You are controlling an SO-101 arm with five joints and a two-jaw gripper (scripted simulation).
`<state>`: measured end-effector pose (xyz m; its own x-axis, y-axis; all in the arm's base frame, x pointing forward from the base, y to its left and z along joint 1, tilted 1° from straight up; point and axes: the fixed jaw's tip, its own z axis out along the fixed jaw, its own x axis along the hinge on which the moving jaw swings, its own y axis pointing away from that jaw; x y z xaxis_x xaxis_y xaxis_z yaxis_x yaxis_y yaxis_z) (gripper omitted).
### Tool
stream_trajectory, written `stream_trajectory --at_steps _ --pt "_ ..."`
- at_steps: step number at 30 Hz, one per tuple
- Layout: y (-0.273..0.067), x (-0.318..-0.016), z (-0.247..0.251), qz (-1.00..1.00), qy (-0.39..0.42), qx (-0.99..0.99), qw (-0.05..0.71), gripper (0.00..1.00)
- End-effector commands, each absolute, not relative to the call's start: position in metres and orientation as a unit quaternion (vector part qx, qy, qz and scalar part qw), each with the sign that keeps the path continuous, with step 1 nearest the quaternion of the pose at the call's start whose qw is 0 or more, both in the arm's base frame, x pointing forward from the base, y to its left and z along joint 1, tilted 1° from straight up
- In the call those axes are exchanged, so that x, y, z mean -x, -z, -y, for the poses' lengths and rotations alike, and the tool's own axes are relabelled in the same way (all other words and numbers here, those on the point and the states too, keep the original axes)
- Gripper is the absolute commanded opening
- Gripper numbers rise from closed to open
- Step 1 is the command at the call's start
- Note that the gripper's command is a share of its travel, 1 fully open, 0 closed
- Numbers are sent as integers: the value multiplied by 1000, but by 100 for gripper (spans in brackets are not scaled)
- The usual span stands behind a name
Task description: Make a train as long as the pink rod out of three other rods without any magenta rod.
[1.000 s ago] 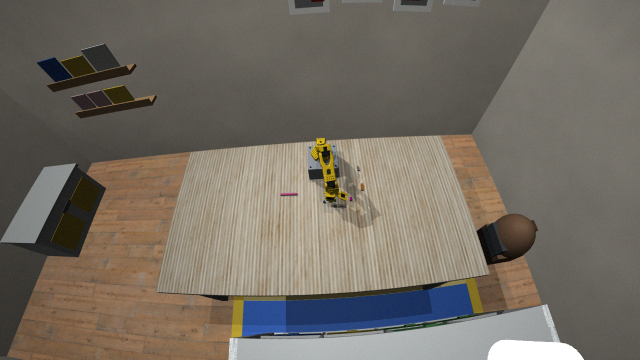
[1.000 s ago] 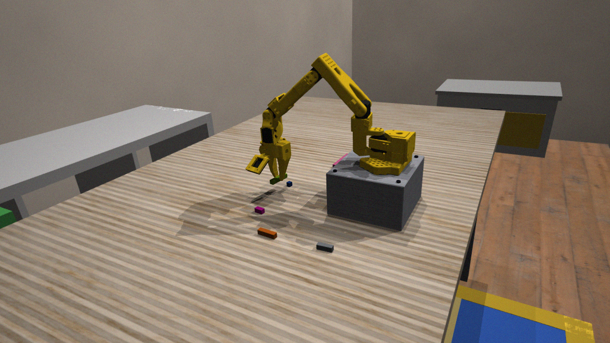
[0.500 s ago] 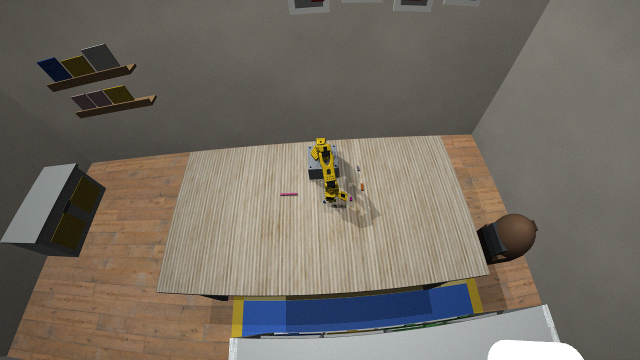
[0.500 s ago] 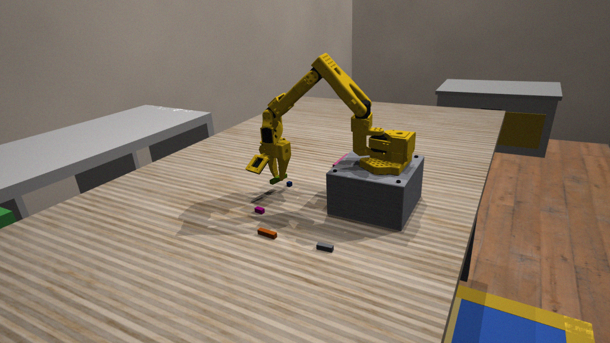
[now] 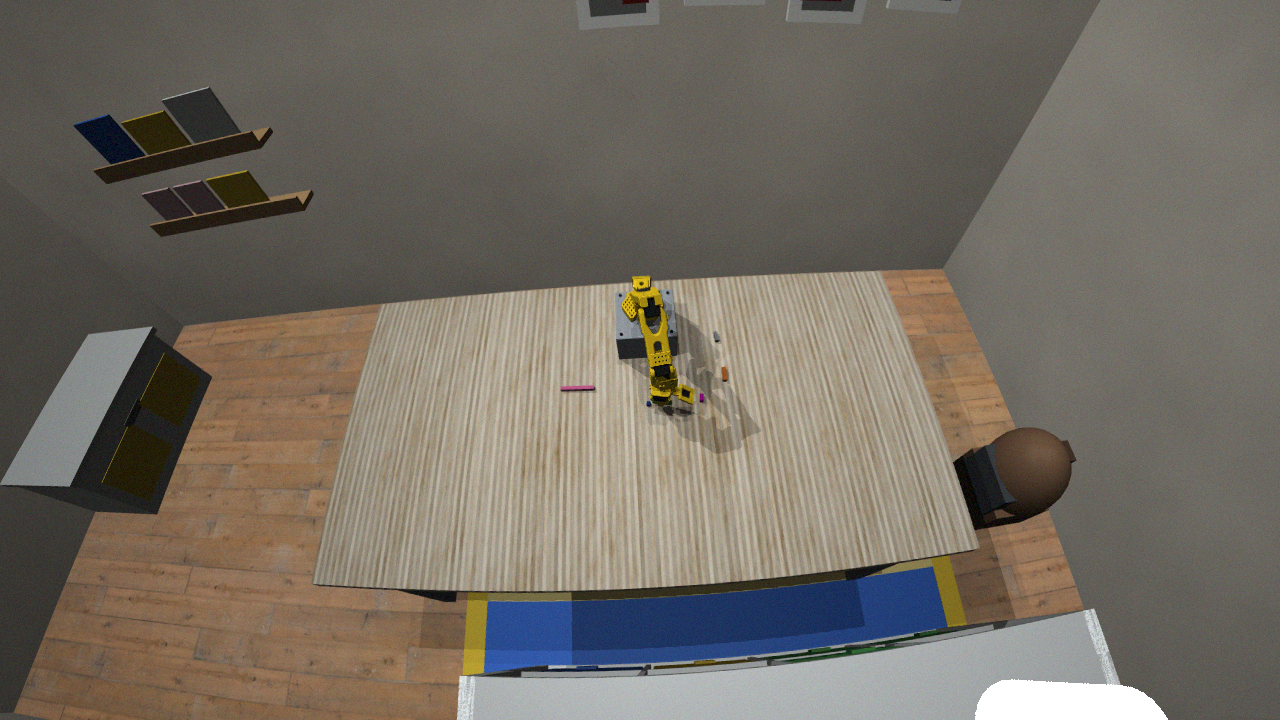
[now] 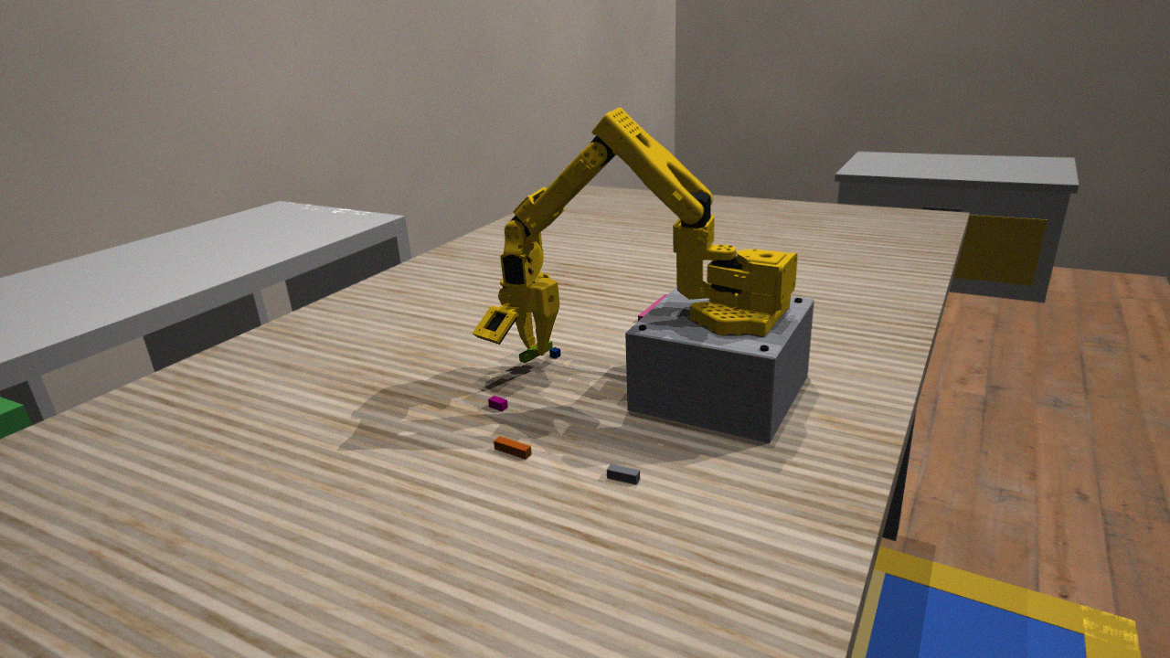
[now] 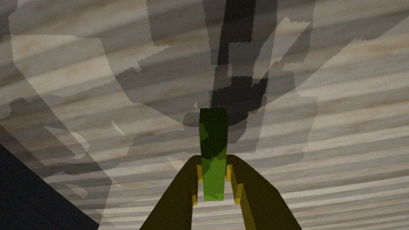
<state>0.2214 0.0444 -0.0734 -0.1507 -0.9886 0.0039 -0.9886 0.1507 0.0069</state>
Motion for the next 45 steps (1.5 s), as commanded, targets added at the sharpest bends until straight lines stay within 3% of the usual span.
stream_trajectory --at_steps 1,45 --pt "77 -224 -48 758 -2 -652 -3 0" --pt "82 -225 -48 758 -3 -653 -6 0"
